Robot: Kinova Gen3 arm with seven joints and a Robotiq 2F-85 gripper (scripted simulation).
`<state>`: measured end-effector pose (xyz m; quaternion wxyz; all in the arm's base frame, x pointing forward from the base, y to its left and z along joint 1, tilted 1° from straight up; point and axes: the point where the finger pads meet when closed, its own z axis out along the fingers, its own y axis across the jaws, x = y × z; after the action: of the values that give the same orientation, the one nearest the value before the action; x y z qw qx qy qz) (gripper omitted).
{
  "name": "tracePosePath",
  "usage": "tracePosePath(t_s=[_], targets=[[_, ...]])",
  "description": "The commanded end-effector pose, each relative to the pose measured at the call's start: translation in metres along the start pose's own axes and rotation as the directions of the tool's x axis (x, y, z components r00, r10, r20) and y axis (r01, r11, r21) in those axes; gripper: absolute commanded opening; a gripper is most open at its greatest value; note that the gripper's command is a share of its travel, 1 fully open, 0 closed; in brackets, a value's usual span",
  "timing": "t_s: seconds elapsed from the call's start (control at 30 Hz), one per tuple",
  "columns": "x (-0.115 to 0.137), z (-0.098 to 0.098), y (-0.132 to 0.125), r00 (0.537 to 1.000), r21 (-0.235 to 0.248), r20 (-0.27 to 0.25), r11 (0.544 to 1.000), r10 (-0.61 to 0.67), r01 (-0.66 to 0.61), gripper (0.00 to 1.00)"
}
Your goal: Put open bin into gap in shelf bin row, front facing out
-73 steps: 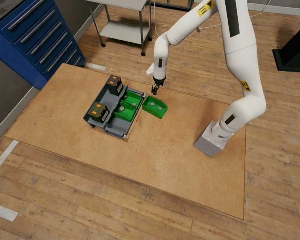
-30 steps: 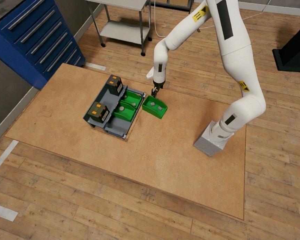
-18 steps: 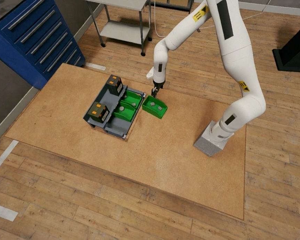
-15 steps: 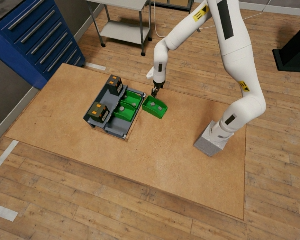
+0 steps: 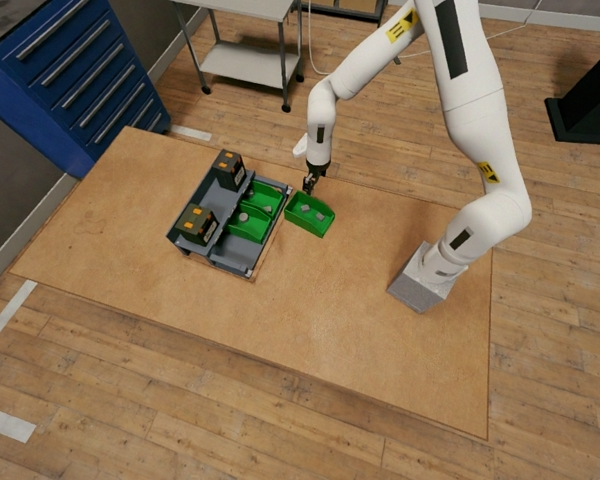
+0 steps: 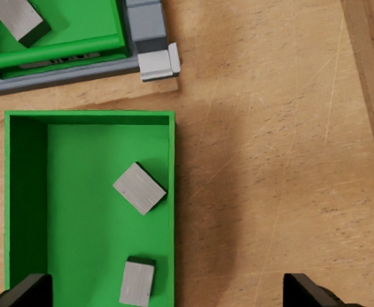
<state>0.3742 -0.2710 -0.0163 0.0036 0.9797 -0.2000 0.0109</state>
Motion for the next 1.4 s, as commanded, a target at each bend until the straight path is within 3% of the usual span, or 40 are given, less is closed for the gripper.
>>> tracePosePath(t_s=[0.0,0.5,0.53,1.37], targets=[[0.0006,-0.0012,0.0001,1.0,-0.001,-0.002,1.0,0.0,0.0,1.0],[0.0006,-0.0019,0.0001,1.0,-0.001,-0.002,1.0,0.0,0.0,1.0],[0.0006,-0.0019,0.0001,1.0,-0.001,-0.002,1.0,0.0,0.0,0.35],[0.0006,-0.0019,0.0001,1.0,-0.001,-0.002,1.0,0.0,0.0,0.35]])
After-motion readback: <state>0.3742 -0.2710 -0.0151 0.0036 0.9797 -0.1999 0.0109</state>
